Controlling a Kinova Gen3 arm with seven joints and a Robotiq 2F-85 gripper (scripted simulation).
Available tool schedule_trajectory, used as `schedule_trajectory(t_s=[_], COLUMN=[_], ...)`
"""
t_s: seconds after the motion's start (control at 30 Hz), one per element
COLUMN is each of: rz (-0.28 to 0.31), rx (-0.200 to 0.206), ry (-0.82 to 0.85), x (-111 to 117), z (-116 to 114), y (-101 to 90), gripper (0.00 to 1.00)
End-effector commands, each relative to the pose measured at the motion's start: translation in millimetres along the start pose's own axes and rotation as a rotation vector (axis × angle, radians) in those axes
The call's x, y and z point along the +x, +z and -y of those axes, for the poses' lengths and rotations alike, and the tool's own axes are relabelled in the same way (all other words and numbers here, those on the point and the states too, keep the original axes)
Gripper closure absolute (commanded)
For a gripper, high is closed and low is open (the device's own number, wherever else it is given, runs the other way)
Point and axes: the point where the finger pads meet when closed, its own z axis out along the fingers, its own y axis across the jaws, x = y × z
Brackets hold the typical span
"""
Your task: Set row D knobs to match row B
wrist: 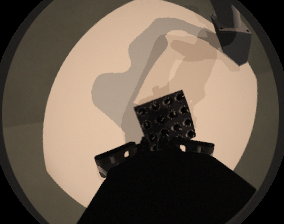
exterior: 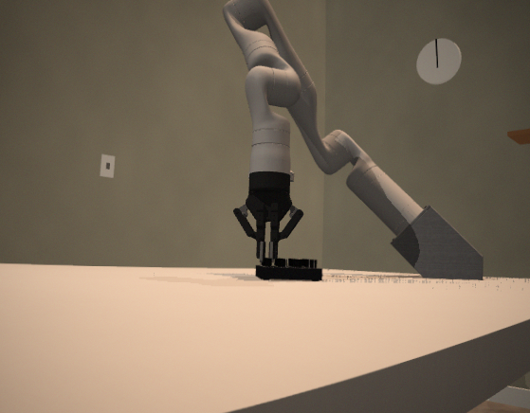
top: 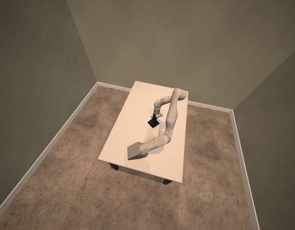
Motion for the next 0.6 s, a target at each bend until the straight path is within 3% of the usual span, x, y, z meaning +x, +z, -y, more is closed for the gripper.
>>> schedule_trajectory(t_s=[0.0,0.57], rz=[0.001,0.001], rx=[0.000,0.000], ry=[0.001,0.078], x=[-0.4,-0.4], z=[0.0,0.0], y=[-0.4,-0.4], gripper=[0.92,0.92])
